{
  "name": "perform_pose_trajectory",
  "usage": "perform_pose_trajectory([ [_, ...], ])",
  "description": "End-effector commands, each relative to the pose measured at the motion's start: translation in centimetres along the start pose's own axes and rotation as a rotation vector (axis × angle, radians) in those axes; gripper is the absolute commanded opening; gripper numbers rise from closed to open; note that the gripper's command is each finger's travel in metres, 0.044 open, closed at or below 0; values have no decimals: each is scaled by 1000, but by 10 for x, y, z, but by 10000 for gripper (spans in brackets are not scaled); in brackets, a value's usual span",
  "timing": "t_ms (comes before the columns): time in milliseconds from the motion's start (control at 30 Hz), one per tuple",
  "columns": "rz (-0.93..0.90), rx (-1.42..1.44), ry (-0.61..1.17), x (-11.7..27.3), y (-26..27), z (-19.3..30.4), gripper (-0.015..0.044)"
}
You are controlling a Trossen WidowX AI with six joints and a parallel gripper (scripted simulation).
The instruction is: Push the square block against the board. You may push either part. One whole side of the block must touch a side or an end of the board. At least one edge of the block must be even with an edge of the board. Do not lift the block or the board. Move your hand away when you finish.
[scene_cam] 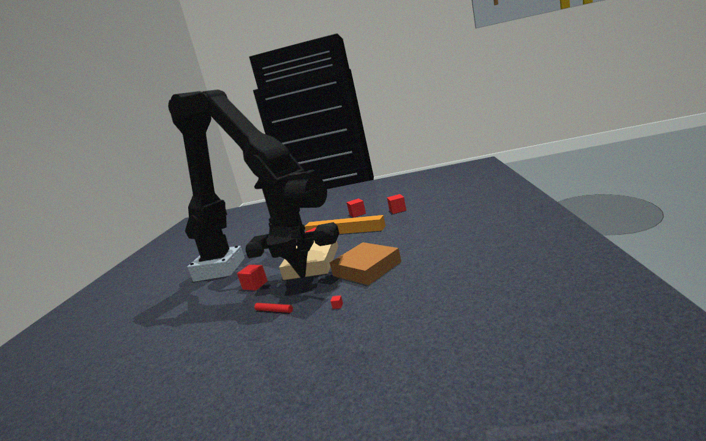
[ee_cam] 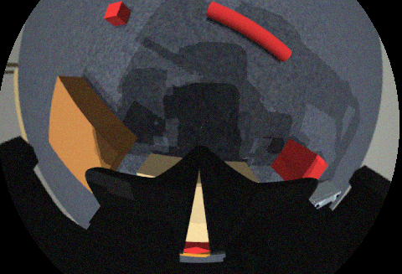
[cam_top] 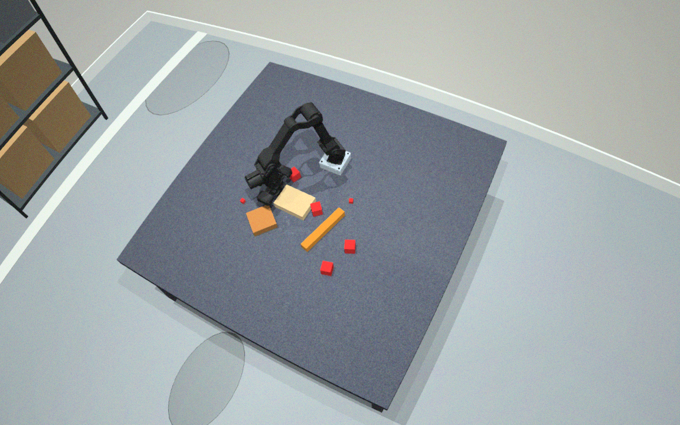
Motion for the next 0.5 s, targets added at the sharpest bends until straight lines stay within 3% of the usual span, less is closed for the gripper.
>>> perform_pose_trajectory([
  [0, 3, -4, 9, -1, -1, 2, 0],
  [467, 3, -4, 9, -1, -1, 2, 0],
])
Point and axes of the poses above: the point midway between the two fingers, 35 mm back from their tips, its own x axis back along the fingers, its own y axis across the jaws, z = x × y, the point moved 2 cm from there along x, back along the fingers, and after that the axes turned 2 degrees about x, right-handed, at the moved point
